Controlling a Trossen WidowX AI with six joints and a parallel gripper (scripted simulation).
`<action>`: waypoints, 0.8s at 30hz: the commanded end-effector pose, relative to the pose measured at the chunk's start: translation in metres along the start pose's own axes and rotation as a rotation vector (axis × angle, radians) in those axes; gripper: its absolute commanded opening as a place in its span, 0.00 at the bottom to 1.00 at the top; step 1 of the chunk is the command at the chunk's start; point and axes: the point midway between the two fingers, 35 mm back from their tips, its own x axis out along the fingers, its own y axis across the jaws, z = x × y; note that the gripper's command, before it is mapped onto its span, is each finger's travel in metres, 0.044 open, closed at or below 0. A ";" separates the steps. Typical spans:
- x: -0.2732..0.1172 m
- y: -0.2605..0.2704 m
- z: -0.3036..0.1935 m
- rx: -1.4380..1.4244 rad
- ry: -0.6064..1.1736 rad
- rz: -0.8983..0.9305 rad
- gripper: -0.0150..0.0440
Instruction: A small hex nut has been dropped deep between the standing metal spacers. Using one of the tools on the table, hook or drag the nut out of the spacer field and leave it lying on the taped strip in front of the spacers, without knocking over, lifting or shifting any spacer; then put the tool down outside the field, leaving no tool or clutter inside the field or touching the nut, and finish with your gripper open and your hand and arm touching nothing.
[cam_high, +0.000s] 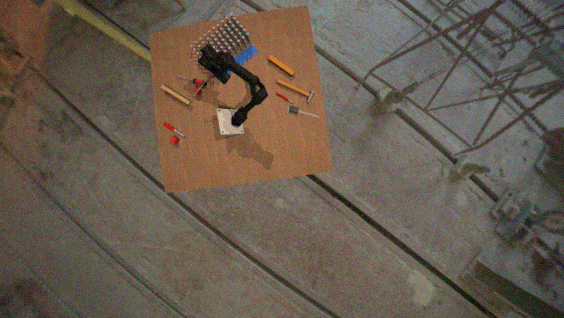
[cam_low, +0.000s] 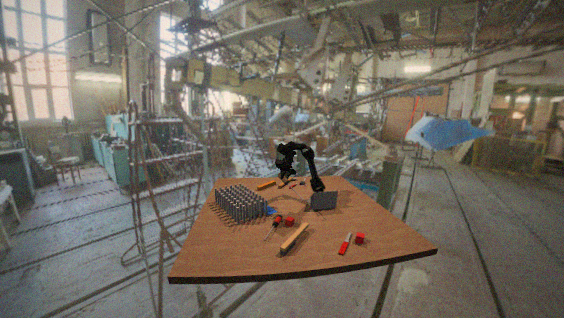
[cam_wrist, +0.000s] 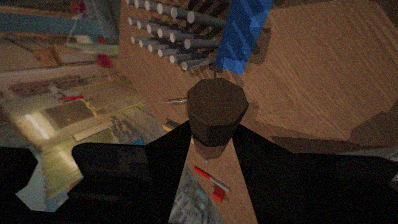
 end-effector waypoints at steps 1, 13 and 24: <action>0.000 0.013 -0.007 -0.136 -0.003 0.011 0.25; 0.008 0.040 -0.033 -0.552 -0.003 0.015 0.25; 0.017 0.063 -0.063 -0.930 0.002 0.016 0.25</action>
